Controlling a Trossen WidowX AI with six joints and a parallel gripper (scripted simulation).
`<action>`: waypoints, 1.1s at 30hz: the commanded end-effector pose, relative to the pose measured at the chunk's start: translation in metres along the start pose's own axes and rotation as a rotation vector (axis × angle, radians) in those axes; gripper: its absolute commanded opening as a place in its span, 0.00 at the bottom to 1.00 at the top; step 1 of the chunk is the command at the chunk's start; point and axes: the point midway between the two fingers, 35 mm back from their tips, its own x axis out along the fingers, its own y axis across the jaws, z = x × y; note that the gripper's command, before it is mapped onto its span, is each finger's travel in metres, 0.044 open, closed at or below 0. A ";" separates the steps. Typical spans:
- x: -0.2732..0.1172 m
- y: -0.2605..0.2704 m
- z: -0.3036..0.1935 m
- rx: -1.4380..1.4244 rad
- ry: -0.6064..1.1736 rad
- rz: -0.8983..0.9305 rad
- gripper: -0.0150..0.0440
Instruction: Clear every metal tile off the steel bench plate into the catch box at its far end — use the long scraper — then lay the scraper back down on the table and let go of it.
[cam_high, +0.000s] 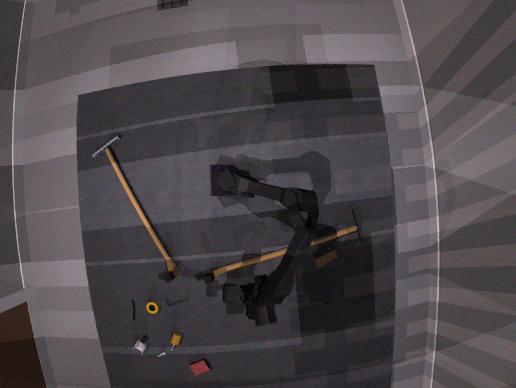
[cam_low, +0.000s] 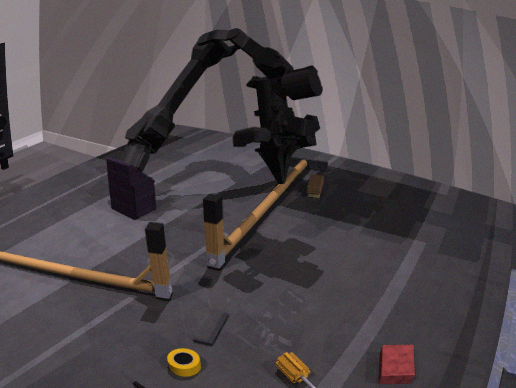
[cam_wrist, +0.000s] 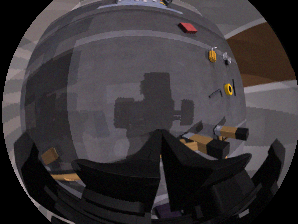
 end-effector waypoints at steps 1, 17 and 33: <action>0.002 -0.021 0.004 0.026 0.027 -0.002 0.25; 0.006 -0.100 0.006 0.138 0.116 0.014 0.25; 0.005 -0.177 -0.007 0.260 0.176 0.077 0.25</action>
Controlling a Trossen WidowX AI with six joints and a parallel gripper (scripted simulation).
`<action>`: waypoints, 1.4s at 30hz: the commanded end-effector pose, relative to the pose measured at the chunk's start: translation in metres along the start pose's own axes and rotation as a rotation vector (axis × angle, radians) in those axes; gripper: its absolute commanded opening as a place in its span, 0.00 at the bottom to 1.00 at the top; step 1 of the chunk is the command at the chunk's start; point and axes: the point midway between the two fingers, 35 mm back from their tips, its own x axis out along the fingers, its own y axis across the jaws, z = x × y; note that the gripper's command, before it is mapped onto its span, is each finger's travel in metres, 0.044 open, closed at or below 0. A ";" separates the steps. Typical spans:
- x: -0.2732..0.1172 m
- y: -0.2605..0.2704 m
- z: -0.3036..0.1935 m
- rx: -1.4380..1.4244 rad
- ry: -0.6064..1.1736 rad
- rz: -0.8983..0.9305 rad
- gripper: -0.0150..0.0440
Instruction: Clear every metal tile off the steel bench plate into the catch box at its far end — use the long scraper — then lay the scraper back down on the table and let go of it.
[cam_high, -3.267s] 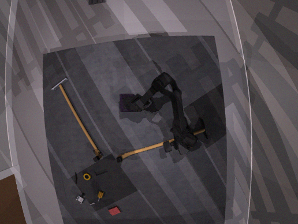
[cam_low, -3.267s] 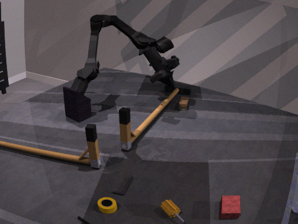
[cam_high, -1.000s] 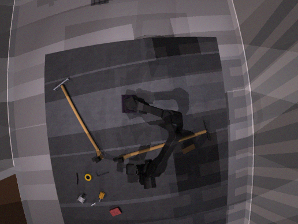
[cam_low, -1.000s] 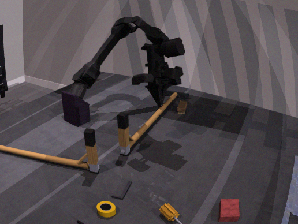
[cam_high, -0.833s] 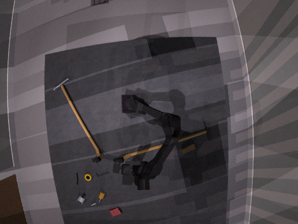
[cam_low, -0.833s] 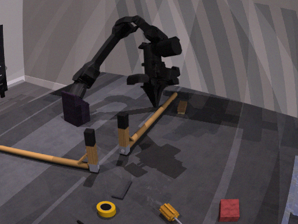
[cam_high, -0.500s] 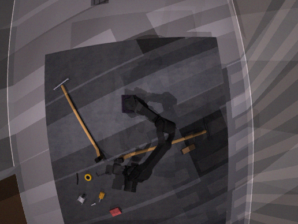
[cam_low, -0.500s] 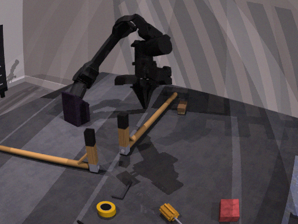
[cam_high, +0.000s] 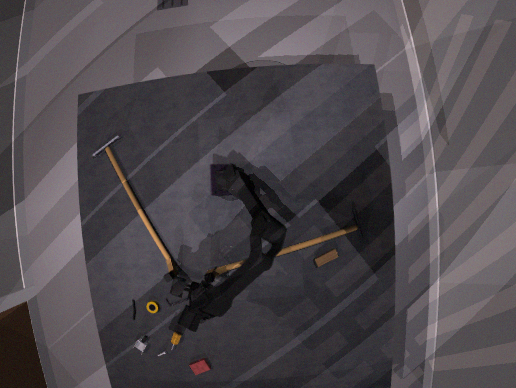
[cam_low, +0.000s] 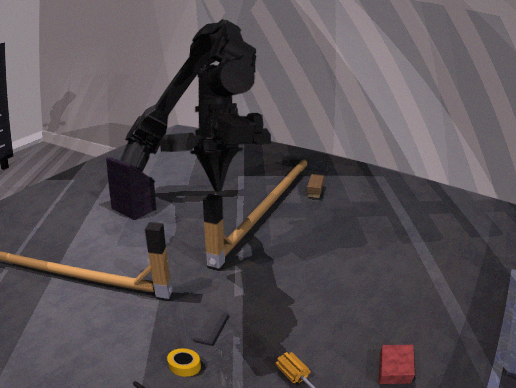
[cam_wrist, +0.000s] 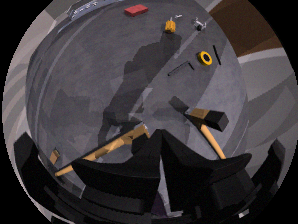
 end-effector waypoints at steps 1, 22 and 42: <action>-0.001 -0.021 0.000 0.031 0.013 0.026 0.25; 0.010 -0.070 -0.007 0.108 0.036 0.094 0.25; 0.060 -0.064 -0.016 0.108 0.035 0.094 0.25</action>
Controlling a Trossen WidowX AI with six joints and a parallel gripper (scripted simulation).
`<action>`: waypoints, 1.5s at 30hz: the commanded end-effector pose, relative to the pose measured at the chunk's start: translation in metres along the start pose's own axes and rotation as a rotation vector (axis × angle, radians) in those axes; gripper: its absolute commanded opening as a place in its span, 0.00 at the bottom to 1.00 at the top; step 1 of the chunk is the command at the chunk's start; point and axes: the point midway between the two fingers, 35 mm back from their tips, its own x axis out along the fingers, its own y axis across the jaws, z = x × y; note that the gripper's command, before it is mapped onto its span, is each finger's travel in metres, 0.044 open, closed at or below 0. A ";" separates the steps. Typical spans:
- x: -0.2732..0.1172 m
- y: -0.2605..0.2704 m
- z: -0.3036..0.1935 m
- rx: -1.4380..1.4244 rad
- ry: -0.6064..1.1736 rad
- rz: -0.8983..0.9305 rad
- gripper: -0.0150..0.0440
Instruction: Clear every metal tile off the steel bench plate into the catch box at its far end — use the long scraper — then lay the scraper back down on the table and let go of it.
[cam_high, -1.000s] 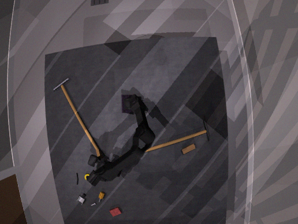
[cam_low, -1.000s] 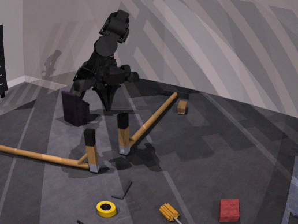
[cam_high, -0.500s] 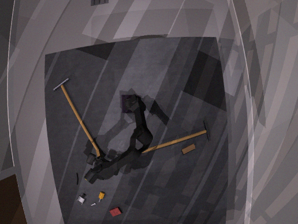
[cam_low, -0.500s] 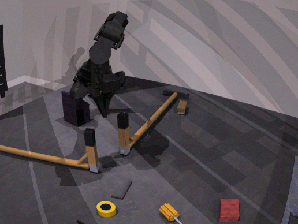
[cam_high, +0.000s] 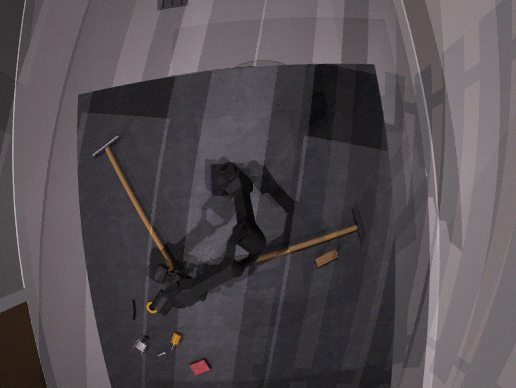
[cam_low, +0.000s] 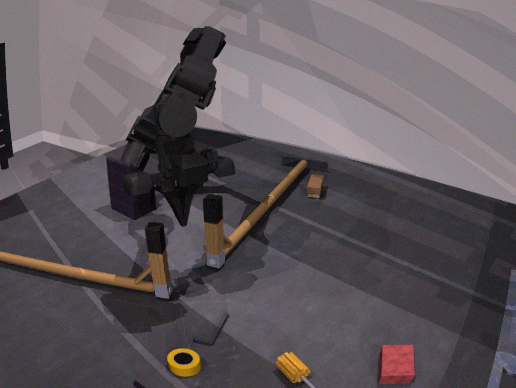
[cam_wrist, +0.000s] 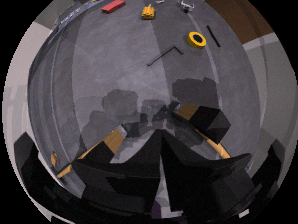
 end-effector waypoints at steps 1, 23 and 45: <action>0.011 0.000 -0.003 0.005 0.001 0.004 0.25; 0.046 -0.004 -0.010 0.005 0.001 0.006 0.25; 0.046 -0.035 0.010 0.005 -0.002 0.000 0.25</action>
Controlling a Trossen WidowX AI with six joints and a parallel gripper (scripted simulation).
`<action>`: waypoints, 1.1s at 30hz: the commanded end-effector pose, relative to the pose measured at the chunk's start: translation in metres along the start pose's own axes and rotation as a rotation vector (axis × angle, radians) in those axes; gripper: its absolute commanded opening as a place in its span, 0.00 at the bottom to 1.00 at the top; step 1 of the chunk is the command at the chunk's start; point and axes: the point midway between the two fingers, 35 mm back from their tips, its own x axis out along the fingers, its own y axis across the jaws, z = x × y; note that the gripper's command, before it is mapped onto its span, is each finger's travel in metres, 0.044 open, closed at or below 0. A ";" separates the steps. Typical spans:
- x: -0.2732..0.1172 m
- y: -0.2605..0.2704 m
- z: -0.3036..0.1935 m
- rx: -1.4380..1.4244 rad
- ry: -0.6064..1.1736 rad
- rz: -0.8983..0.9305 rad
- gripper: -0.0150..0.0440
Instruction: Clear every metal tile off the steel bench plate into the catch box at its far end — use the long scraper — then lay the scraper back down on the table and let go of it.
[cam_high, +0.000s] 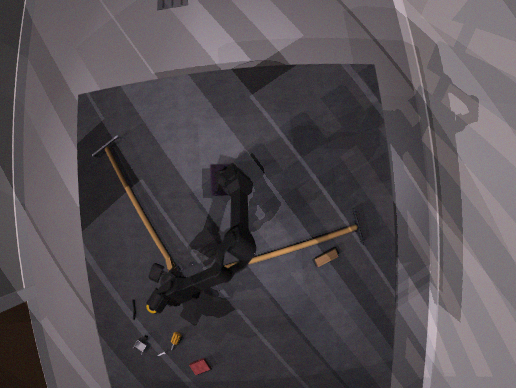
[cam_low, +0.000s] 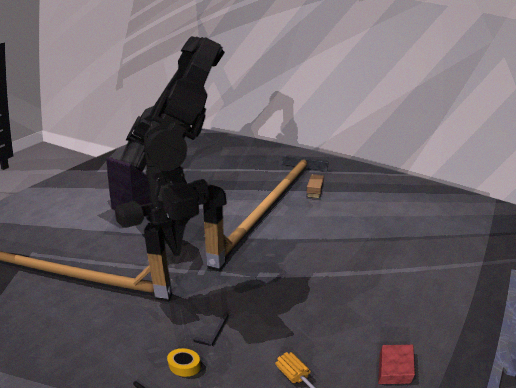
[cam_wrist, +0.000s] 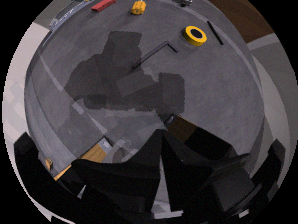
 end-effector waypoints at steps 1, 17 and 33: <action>0.001 -0.011 0.002 0.008 0.004 -0.006 0.25; 0.001 -0.035 0.013 0.008 0.003 -0.009 0.25; 0.002 -0.061 0.022 0.008 0.002 -0.011 0.25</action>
